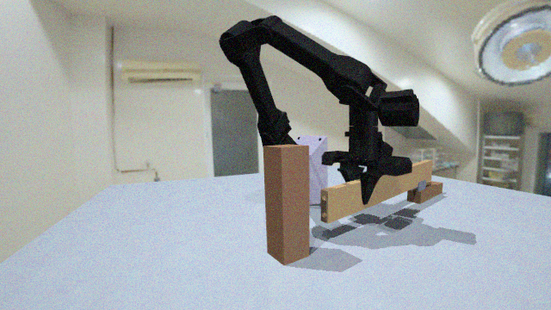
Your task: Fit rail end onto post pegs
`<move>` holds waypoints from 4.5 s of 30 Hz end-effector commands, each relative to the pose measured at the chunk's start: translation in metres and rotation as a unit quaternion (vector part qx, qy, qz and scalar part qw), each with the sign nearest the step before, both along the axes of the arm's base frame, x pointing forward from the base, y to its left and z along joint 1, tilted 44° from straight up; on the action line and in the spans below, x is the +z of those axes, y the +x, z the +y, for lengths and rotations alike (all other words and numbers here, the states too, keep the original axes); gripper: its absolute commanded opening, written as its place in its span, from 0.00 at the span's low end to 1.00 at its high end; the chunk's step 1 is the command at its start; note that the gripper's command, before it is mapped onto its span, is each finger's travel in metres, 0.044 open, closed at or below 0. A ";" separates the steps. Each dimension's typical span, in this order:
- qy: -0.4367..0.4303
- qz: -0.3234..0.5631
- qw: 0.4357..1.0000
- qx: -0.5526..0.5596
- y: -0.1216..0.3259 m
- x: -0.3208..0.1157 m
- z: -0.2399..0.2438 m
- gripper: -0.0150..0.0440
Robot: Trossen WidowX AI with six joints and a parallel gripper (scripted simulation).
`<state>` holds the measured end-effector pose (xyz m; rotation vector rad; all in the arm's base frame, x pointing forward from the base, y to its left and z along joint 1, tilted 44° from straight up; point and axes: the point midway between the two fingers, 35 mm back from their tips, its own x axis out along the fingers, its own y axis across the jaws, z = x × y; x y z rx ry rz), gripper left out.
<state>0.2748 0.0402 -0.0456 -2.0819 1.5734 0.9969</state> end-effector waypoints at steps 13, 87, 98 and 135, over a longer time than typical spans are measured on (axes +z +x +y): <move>0.009 0.000 1.000 0.001 0.001 -0.004 0.000 0.25; 0.009 0.000 1.000 0.001 0.004 0.004 -0.009 0.25; 0.009 0.000 1.000 0.001 0.005 0.006 -0.012 0.25; 0.008 0.000 1.000 0.001 0.008 0.014 -0.018 0.25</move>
